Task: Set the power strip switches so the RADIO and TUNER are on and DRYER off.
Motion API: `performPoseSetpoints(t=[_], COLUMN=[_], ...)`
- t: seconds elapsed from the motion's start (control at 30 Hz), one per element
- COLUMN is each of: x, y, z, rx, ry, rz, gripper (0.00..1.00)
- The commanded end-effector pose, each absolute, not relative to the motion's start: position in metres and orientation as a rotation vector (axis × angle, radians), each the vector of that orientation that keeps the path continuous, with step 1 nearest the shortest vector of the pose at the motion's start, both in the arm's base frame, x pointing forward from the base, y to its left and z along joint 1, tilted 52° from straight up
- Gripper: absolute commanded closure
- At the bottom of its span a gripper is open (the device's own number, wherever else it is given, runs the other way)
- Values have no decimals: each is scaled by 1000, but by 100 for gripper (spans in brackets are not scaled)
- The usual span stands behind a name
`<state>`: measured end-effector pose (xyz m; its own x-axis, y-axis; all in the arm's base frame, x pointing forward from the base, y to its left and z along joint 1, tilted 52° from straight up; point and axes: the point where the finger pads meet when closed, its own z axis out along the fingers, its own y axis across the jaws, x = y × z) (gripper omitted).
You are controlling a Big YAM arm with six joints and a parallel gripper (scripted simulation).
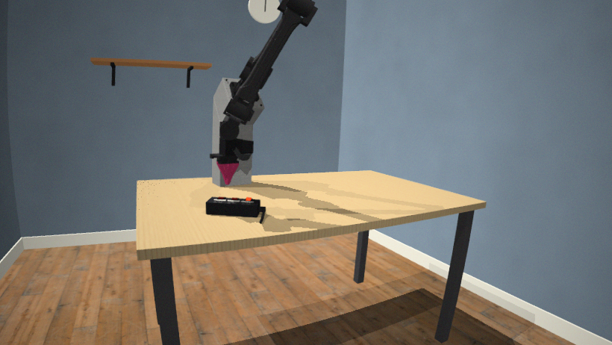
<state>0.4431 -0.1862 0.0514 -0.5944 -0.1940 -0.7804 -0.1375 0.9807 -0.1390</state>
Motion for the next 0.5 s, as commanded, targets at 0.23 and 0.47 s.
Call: performPoseSetpoints(t=[0.23, 0.47], x=[426, 429], y=[-208, -202], z=[41, 43], rx=[-887, -1054], ry=[2079, 2013], rz=[-402, -468], gripper=[100, 100])
